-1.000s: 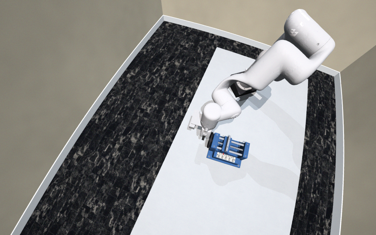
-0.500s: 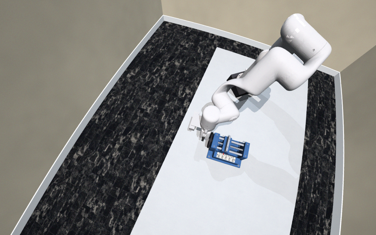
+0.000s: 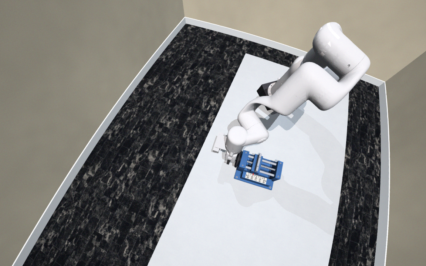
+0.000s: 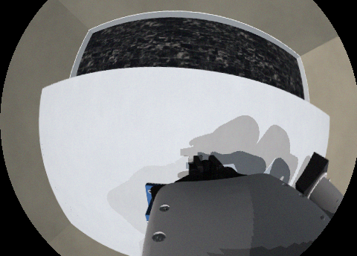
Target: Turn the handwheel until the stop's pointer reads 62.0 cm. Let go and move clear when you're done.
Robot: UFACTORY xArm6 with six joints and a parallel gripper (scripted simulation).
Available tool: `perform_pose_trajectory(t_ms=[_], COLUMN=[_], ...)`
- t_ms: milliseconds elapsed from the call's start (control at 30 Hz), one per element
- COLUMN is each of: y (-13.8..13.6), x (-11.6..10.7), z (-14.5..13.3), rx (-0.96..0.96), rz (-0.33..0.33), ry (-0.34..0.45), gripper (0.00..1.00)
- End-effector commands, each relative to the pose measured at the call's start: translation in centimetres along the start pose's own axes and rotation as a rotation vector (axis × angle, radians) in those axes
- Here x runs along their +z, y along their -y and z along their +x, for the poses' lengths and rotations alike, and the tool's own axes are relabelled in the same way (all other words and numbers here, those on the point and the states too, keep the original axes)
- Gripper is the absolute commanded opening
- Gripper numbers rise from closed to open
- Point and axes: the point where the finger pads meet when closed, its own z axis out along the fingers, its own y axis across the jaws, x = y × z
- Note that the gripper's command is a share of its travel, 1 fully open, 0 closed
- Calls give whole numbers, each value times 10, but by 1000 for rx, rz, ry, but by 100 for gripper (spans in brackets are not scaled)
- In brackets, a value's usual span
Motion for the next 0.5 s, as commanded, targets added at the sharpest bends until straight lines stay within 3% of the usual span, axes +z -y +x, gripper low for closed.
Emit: perform_pose_trajectory(t_ms=[0, 467], y=[10, 36], x=[1, -9], z=[0, 1], rx=[0, 0], rz=[2, 2], ry=[-1, -1], gripper=[6, 6])
